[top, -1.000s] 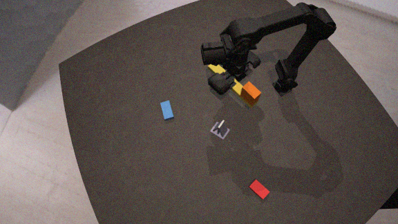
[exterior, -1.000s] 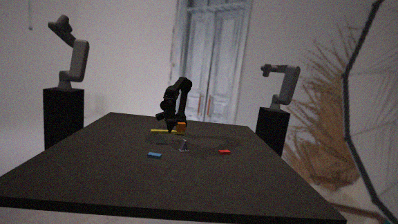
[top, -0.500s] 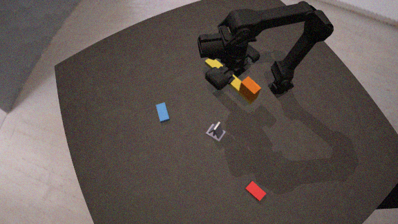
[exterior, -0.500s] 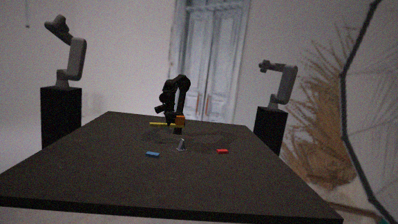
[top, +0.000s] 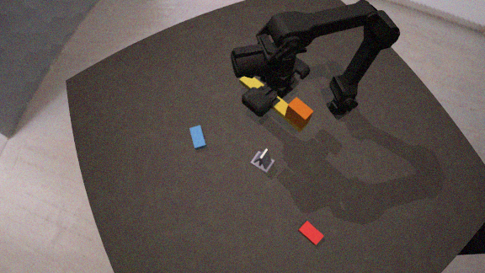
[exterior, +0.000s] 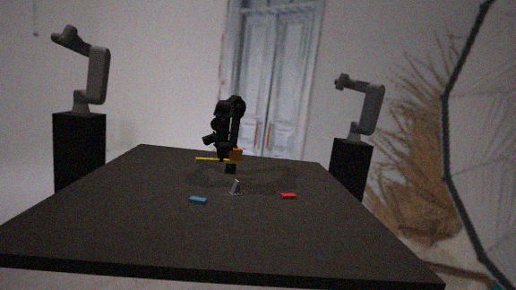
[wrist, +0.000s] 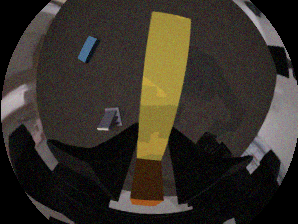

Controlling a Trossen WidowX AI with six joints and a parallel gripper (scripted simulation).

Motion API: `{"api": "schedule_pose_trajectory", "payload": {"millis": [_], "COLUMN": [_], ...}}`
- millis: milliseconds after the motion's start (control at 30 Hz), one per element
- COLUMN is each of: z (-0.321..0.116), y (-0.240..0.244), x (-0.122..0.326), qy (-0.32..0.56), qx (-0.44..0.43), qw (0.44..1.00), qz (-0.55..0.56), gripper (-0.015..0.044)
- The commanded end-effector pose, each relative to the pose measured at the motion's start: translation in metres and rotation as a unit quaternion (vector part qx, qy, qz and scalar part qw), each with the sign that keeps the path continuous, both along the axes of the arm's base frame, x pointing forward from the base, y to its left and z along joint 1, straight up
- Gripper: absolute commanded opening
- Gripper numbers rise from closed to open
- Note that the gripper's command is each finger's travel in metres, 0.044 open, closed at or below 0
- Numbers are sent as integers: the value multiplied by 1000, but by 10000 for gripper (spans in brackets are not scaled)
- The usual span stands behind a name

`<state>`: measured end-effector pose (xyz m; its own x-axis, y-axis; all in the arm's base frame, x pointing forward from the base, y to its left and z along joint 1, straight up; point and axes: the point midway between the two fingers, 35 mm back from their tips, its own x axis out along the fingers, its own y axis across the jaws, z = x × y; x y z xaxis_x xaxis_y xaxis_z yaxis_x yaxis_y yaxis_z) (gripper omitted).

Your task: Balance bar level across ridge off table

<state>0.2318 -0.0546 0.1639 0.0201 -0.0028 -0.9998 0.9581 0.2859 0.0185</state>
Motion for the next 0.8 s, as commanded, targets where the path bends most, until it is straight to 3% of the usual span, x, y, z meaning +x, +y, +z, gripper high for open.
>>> {"api": "schedule_pose_trajectory", "payload": {"millis": [0, 767], "z": [2, 3], "y": [5, 53], "x": [13, 83], "qy": [0, -2], "qx": [-1, 0], "qw": [1000, 997], "qz": [10, 81], "gripper": [0, 0]}}
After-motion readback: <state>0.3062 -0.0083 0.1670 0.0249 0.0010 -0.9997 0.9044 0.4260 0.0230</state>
